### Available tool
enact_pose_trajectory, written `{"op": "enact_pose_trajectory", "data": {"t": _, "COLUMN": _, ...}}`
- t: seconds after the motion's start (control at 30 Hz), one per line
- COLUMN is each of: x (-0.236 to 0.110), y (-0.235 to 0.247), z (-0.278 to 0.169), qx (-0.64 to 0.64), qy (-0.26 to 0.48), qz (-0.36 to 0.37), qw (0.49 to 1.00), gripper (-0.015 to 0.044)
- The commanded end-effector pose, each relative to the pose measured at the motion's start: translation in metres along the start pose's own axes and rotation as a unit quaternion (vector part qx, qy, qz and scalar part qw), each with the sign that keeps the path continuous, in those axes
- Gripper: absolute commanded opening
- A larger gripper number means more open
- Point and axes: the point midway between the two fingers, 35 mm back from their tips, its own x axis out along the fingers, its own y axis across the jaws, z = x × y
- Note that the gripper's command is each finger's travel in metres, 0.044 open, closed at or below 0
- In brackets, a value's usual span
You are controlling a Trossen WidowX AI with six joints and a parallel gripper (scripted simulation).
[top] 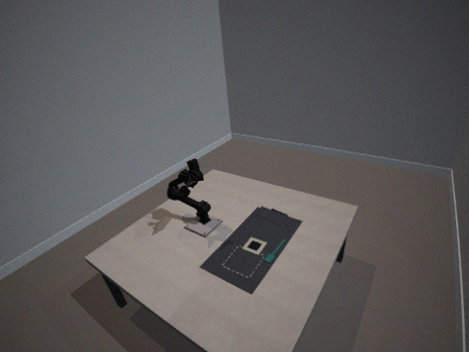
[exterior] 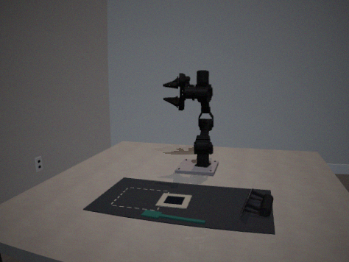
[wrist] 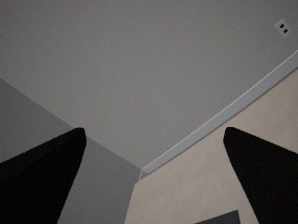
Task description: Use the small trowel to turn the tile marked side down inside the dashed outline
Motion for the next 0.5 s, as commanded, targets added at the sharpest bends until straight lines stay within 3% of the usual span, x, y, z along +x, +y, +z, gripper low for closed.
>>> {"op": "enact_pose_trajectory", "data": {"t": 0.0, "x": 0.000, "y": 0.001, "z": 0.000, "qx": -0.001, "qy": 0.001, "qz": 0.001, "qw": 1.000, "gripper": 0.0374}}
{"op": "enact_pose_trajectory", "data": {"t": 0.33, "x": -0.001, "y": 0.056, "z": -0.043, "qx": -0.085, "qy": 0.089, "qz": 0.060, "qw": 0.991, "gripper": 0.0111}}
{"op": "enact_pose_trajectory", "data": {"t": 0.47, "x": -0.006, "y": 0.081, "z": -0.068, "qx": -0.126, "qy": 0.134, "qz": 0.088, "qw": 0.979, "gripper": 0.0100}}
